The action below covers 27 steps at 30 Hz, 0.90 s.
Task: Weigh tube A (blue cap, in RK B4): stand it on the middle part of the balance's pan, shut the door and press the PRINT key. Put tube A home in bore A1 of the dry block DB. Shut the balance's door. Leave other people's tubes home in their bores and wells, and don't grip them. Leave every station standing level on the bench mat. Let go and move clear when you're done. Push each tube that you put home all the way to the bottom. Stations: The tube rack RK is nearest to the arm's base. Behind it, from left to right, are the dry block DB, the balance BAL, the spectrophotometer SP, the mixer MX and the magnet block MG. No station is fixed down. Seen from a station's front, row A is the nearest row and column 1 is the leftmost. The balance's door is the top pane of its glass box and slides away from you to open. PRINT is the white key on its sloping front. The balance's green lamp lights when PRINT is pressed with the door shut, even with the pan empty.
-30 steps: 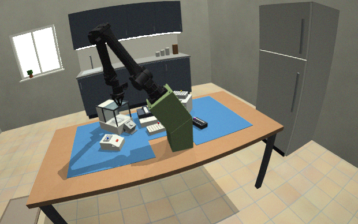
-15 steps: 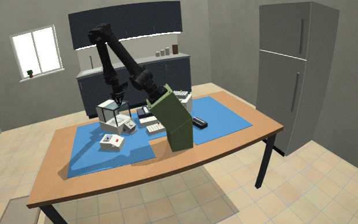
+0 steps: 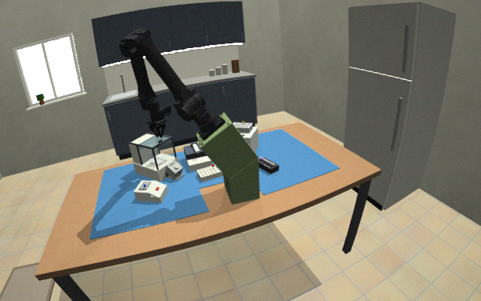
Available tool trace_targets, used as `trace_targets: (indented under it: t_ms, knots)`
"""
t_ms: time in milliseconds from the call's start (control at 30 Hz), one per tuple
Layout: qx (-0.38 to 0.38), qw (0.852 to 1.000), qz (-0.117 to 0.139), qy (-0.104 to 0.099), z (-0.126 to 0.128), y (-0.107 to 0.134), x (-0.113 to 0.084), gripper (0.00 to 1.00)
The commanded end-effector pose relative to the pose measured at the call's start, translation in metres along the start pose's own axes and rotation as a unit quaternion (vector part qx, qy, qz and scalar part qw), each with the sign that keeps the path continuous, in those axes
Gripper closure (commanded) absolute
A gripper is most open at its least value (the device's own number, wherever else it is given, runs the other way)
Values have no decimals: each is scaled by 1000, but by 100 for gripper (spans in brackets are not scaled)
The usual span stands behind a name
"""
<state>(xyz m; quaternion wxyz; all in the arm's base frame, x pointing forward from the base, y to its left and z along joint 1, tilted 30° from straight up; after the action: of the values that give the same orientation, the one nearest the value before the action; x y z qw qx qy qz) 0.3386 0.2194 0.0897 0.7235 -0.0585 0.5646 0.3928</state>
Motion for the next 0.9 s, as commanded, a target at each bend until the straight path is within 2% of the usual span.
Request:
trace_targets:
  t_ms: [0,333,367,433,567,633,667,800,833,867]
  knots:
    - [-10,1000,-5,-24,20,-2,-23,70]
    - [-8,1000,-5,-21,16,-2,-35,70]
    - [-9,1000,-1,-10,15,-1,-27,70]
    - [-9,1000,-5,-22,17,-2,-40,70]
    - [-10,1000,-6,-25,20,-2,-49,70]
    - [-13,1000,-5,-24,20,1,-48,70]
    - [-6,1000,-2,-11,11,0,-37,70]
    - [-6,1000,-2,-11,11,0,-37,70]
    - [-2,1000,-1,-6,2,5,-27,100]
    - [-2,1000,-1,-6,2,5,-27,100]
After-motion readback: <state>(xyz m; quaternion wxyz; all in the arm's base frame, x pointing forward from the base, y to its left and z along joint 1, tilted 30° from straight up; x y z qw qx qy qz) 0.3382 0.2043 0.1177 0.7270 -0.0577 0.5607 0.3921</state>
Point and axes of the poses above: the point where the finger pads meet when closed, its own x axis out along the fingers, its own z axis across the jaws, y = z × x, the point moved 5 cm from there along -x, back along the fingers, and after that the axes turned 1 degree about x, right-handed, at the moved point
